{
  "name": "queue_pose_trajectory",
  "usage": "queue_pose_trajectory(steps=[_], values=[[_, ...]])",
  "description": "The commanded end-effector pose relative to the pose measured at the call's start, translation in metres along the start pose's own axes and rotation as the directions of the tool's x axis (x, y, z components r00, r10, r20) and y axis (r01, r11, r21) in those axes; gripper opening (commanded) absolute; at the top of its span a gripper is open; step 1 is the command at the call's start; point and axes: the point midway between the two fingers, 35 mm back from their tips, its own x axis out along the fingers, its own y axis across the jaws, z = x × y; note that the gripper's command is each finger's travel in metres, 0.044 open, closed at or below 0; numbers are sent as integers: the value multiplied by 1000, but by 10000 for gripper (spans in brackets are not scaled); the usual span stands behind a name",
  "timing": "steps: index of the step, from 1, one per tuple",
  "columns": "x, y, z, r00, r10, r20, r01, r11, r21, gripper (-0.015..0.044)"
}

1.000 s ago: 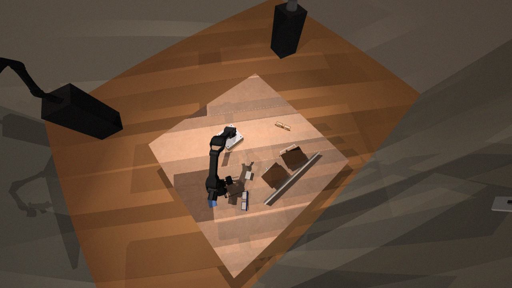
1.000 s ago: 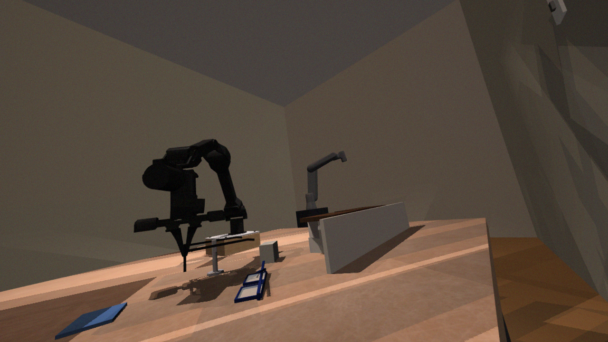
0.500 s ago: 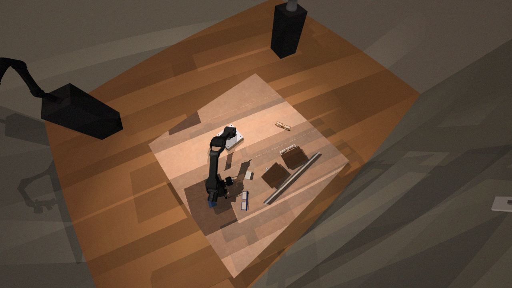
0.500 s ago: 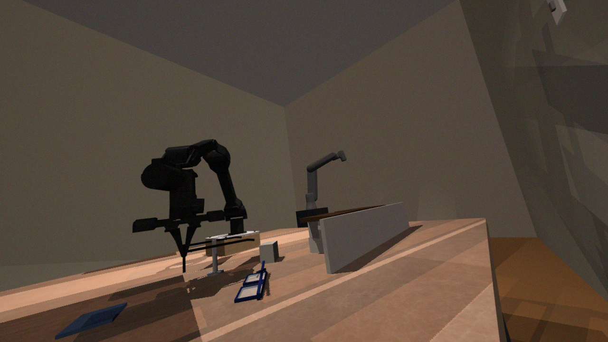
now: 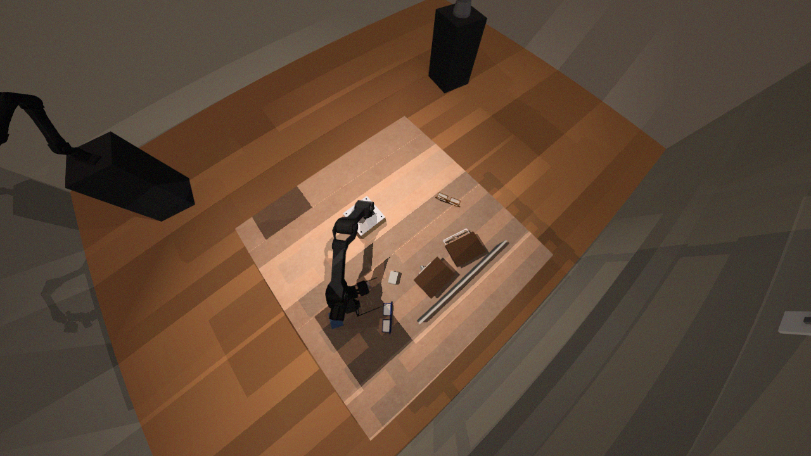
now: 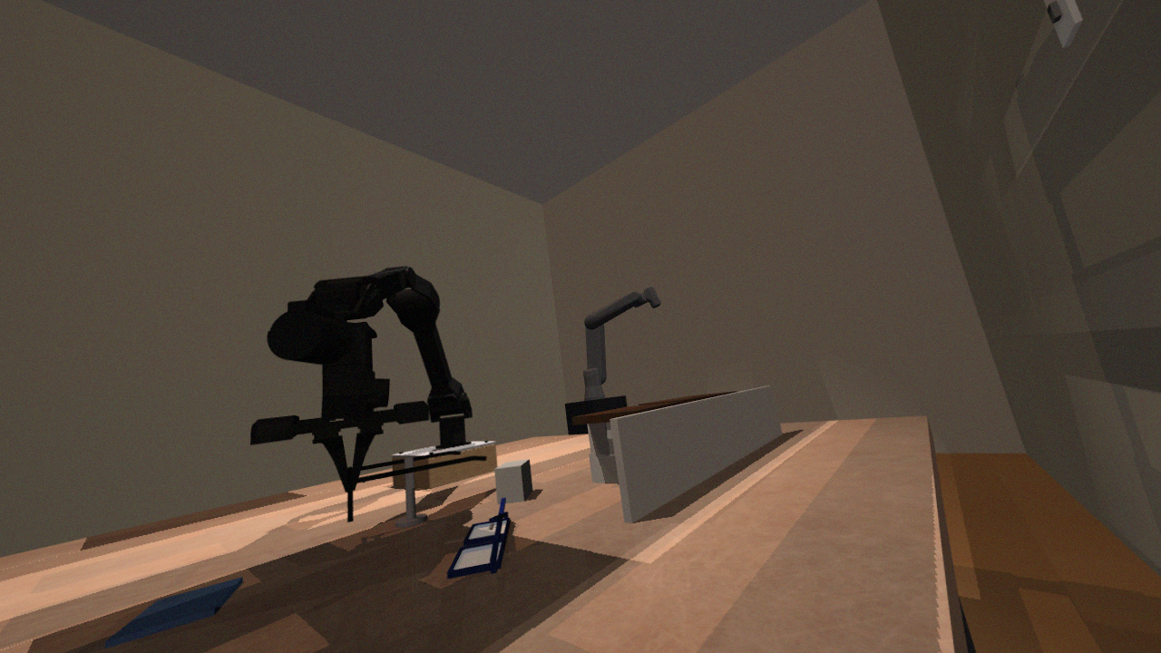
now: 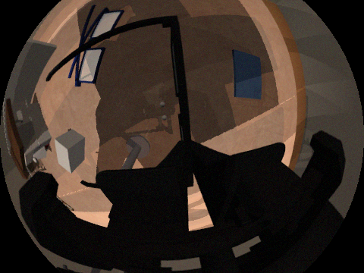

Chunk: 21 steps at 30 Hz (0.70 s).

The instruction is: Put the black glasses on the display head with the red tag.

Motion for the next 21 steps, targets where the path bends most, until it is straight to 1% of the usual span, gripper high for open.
queue_pose_trajectory(steps=[1, 21], values=[[1, 0, 1, 1000, 1, -2, -1, 1000, 8, 0], [2, 0, -2, 1000, 1, -3, -1, 1000, 8, 0]])
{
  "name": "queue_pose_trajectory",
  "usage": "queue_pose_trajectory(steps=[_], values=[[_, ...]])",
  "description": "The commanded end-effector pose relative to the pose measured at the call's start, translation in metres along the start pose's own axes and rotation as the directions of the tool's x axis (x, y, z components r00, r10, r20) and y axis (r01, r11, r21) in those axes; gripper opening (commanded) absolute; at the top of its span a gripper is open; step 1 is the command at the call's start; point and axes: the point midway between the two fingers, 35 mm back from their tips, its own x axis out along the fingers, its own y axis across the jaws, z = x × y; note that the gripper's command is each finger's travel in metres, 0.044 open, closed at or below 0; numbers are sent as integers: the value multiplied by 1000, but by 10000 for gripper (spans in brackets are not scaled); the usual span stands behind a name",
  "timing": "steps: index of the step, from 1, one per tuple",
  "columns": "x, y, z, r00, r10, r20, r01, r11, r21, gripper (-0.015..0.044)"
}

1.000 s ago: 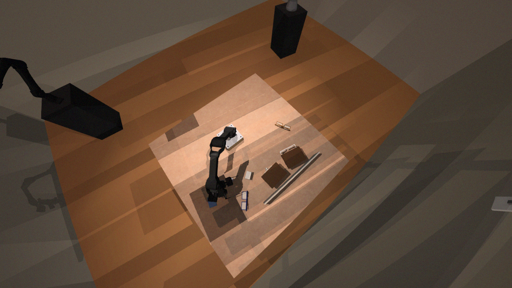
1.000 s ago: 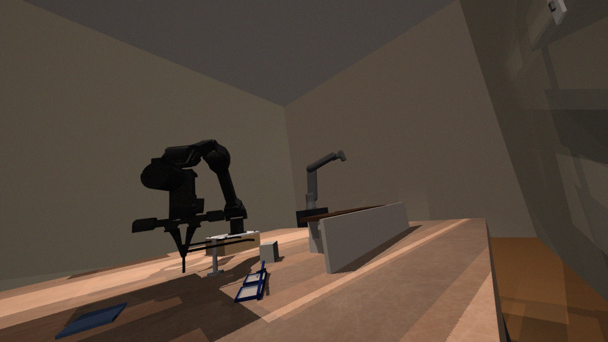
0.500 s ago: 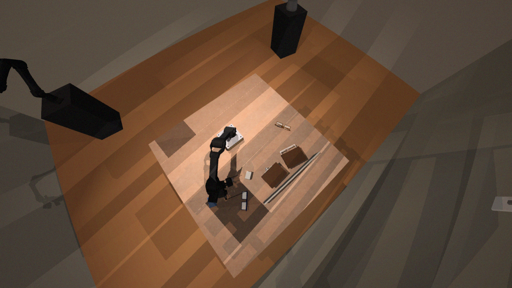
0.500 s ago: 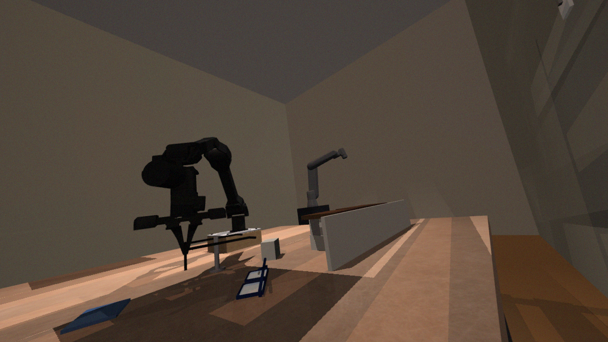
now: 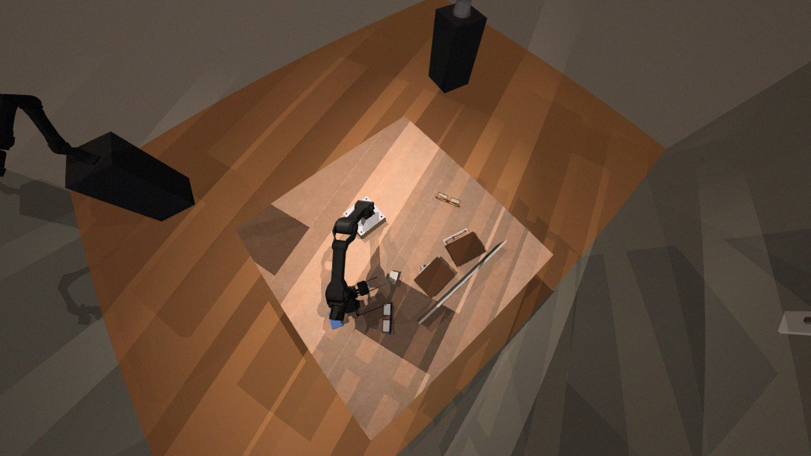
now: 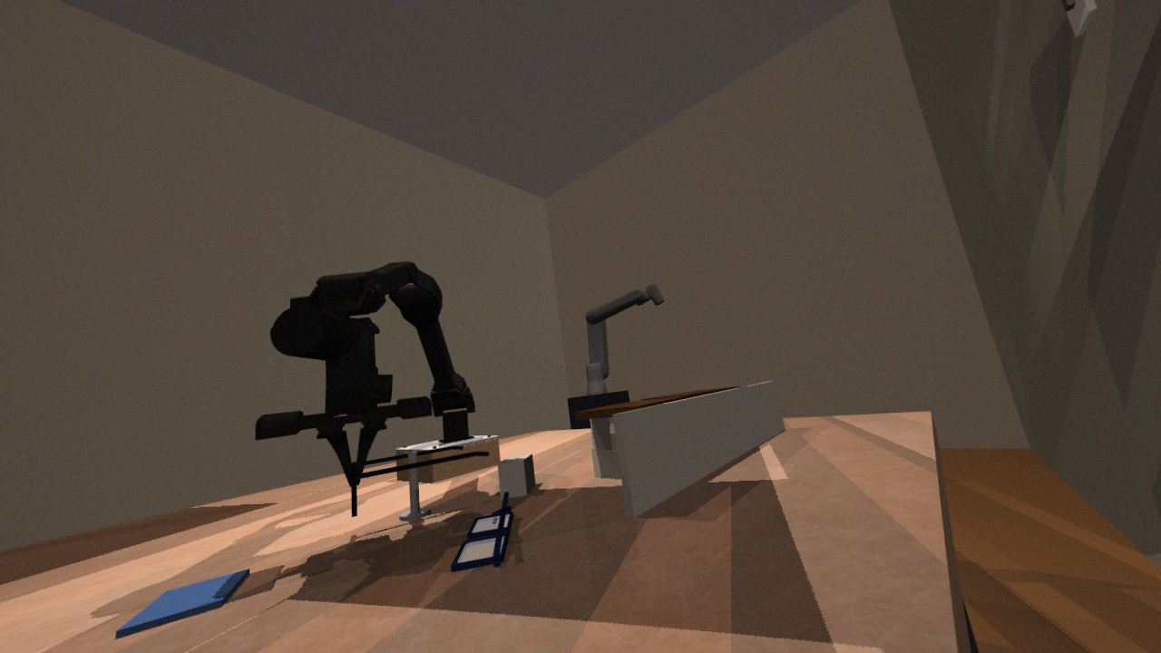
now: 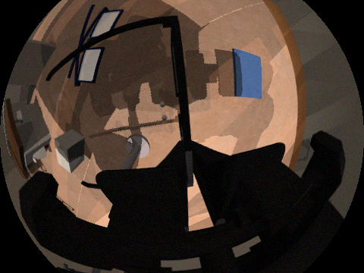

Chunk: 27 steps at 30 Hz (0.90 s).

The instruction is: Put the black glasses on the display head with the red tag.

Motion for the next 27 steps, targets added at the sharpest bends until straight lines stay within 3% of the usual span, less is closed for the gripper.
queue_pose_trajectory(steps=[1, 13, 22, 27], values=[[1, 0, -1, 1000, 0, 0, 0, 1000, 6, 0], [-3, 0, -6, 1000, 0, 0, 0, 1000, 6, 0], [-55, 0, -10, 1000, -1, -1, 1, 1000, 6, 0], [-59, 1, -11, 1000, 0, -1, 0, 1000, 3, 0]])
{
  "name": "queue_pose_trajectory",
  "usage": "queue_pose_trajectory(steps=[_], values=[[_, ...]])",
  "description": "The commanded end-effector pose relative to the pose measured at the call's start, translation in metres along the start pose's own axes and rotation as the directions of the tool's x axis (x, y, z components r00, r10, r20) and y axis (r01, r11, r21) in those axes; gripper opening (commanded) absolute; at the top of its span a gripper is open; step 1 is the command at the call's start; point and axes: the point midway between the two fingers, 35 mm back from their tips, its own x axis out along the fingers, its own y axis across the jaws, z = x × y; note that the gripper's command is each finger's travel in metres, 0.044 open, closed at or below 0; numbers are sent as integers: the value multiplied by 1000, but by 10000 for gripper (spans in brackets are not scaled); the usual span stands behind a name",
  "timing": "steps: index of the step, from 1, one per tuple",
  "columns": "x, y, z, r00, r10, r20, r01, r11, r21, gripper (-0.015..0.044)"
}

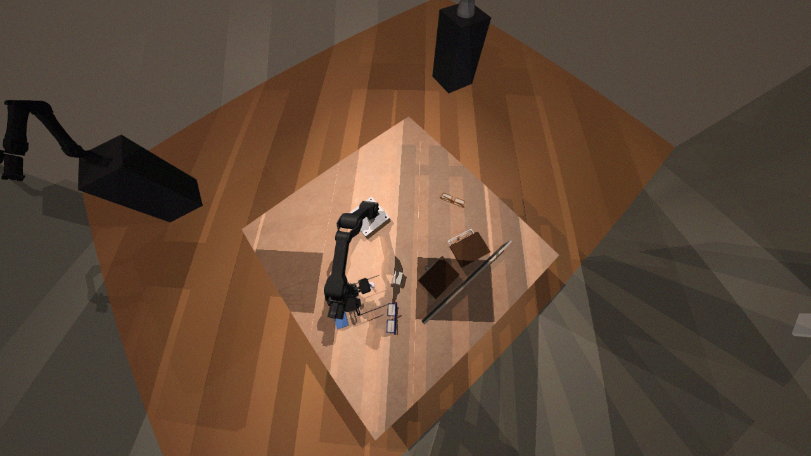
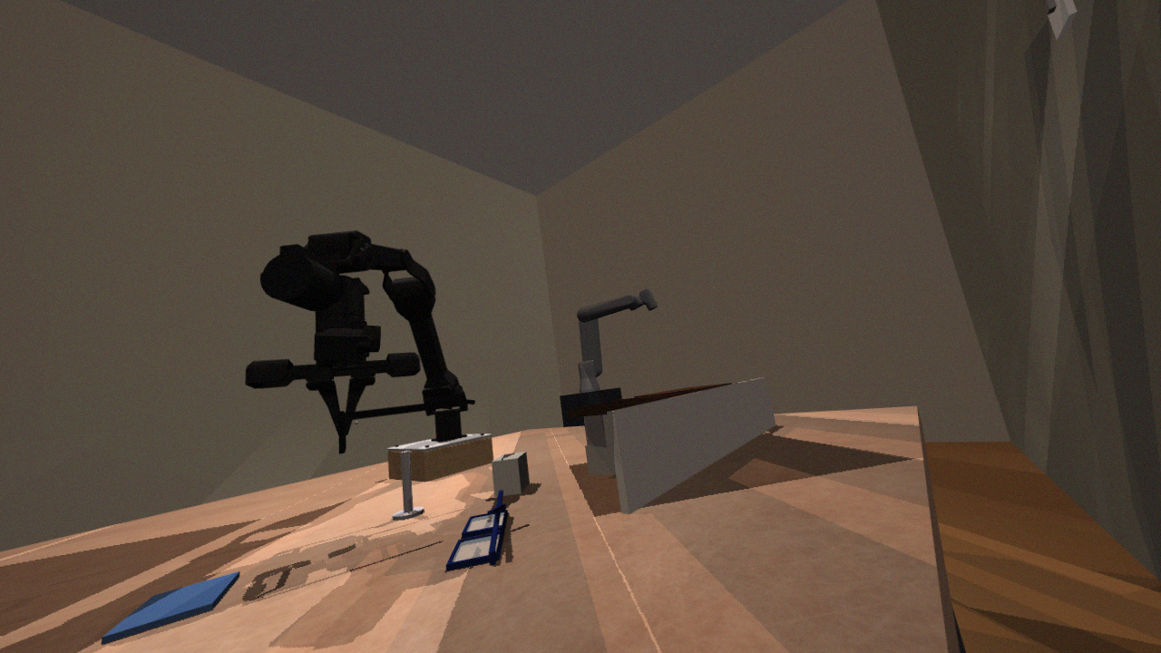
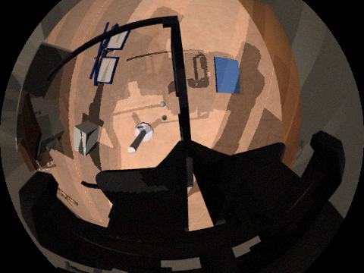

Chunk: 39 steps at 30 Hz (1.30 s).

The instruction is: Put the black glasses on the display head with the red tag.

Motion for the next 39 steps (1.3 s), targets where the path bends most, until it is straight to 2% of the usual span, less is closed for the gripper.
queue_pose_trajectory(steps=[1, 19, 39], values=[[0, 5, -2, 1000, 9, -16, -9, 1000, -16, 0], [-12, 130, -6, 1000, 22, -18, -27, 943, -331, 0], [-15, 251, -64, 999, 35, -23, -41, 752, -658, 0]])
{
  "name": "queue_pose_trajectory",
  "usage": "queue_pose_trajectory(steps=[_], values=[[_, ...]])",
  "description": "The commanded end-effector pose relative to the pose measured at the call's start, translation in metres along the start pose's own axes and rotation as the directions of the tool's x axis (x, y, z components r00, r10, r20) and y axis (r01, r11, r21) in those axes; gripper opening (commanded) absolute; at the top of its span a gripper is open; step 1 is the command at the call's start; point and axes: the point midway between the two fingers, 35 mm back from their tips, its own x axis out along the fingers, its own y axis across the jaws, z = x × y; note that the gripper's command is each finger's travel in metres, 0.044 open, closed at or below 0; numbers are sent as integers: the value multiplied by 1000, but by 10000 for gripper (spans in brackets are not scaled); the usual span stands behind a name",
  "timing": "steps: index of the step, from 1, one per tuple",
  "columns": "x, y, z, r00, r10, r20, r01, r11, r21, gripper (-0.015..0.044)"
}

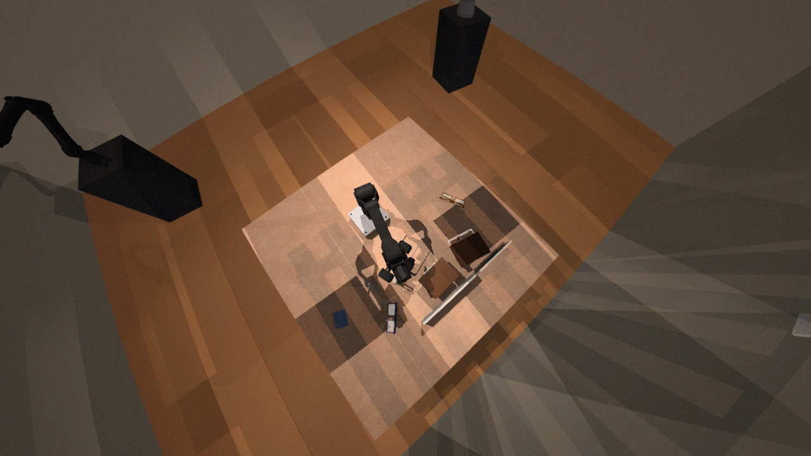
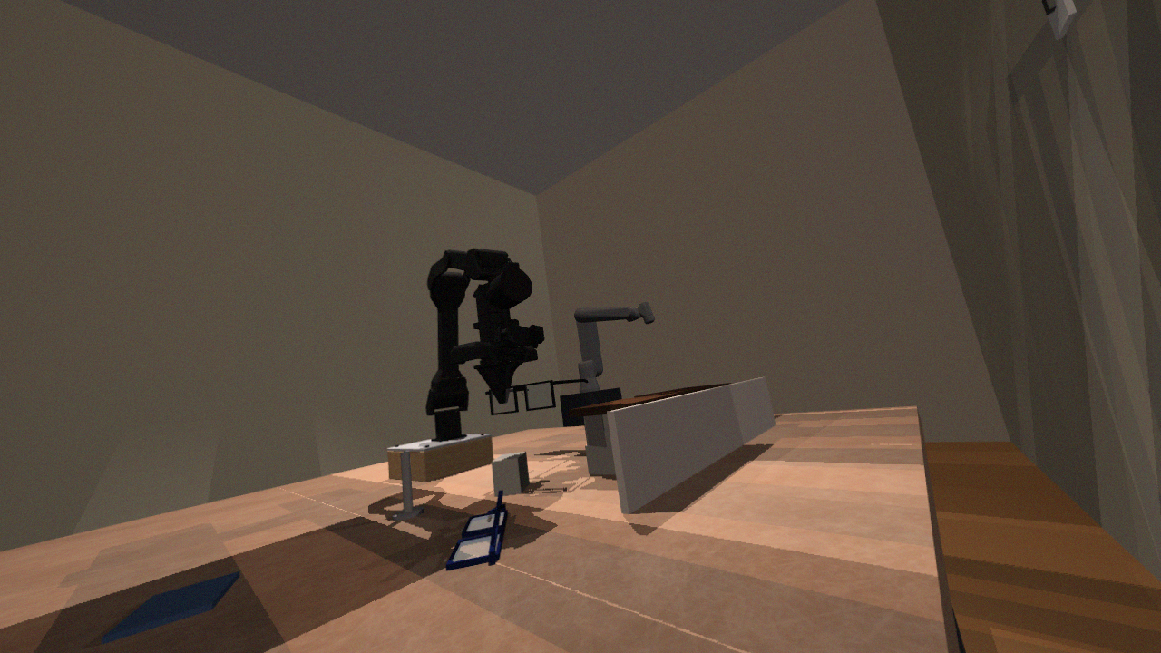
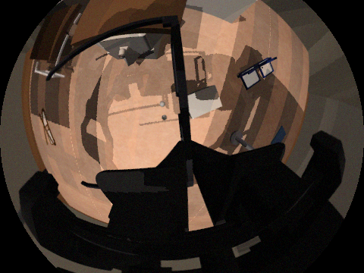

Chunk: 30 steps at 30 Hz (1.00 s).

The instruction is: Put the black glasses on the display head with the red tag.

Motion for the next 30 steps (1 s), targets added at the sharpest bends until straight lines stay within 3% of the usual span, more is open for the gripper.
queue_pose_trajectory(steps=[1, 17, 30], values=[[3, 26, -1, 1000, -1, -5, 0, 996, -85, 0], [13, 117, -23, 1000, 9, -5, -10, 926, -377, 0], [22, 120, -23, 1000, 9, -5, -10, 921, -389, 0]])
